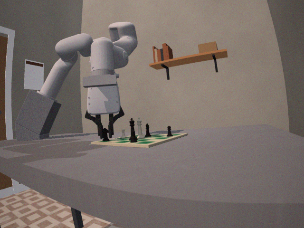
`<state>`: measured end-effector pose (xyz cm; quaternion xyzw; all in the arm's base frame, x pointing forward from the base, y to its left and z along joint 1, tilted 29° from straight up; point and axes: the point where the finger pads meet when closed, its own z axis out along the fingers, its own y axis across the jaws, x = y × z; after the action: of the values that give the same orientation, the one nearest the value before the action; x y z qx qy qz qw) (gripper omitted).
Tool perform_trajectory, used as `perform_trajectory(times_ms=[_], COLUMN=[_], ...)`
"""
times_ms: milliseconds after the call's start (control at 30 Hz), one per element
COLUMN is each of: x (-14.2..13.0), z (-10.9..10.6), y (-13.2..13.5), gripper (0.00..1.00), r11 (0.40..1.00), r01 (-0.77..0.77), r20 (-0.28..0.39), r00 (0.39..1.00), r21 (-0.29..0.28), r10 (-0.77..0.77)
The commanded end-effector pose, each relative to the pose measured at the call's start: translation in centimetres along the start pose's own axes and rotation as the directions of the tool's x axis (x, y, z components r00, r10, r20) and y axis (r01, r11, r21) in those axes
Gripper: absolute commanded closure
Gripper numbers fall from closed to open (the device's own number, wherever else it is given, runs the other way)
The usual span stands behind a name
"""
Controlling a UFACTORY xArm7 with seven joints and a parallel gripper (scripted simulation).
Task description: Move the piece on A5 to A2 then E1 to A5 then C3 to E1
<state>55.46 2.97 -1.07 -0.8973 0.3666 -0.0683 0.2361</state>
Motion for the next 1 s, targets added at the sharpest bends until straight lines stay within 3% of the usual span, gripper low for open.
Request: perform_trajectory(times_ms=[0,200,233,300,333,467,500,567,600,667,700,967], x=[0.18,0.18,0.18,0.18,0.18,0.18,0.18,0.18,0.18,0.18,0.18,0.18], z=[-0.18,-0.18,-0.18,-0.18,-0.18,-0.18,-0.18,-0.18,-0.18,-0.18,-0.18,-0.18], y=[-0.04,-0.04,-0.04,-0.04,-0.04,-0.04,-0.04,-0.04,-0.04,-0.04,-0.04,-0.04], gripper=[1.00,1.00,0.92,0.92,0.84,0.84,0.76,0.76,0.68,0.68,0.59,0.59], r11=[1.000,1.000,1.000,1.000,1.000,1.000,1.000,1.000,1.000,1.000,1.000,1.000], r01=[-0.001,-0.001,-0.001,-0.001,-0.001,-0.001,-0.001,-0.001,-0.001,-0.001,-0.001,-0.001], r20=[-0.004,-0.004,-0.004,-0.004,-0.004,-0.004,-0.004,-0.004,-0.004,-0.004,-0.004,-0.004], r00=[1.000,1.000,1.000,1.000,1.000,1.000,1.000,1.000,1.000,1.000,1.000,1.000], r21=[0.002,0.002,0.002,0.002,0.002,0.002,0.002,0.002,0.002,0.002,0.002,0.002], r10=[0.001,0.001,0.001,0.001,0.001,0.001,0.001,0.001,0.001,0.001,0.001,0.001])
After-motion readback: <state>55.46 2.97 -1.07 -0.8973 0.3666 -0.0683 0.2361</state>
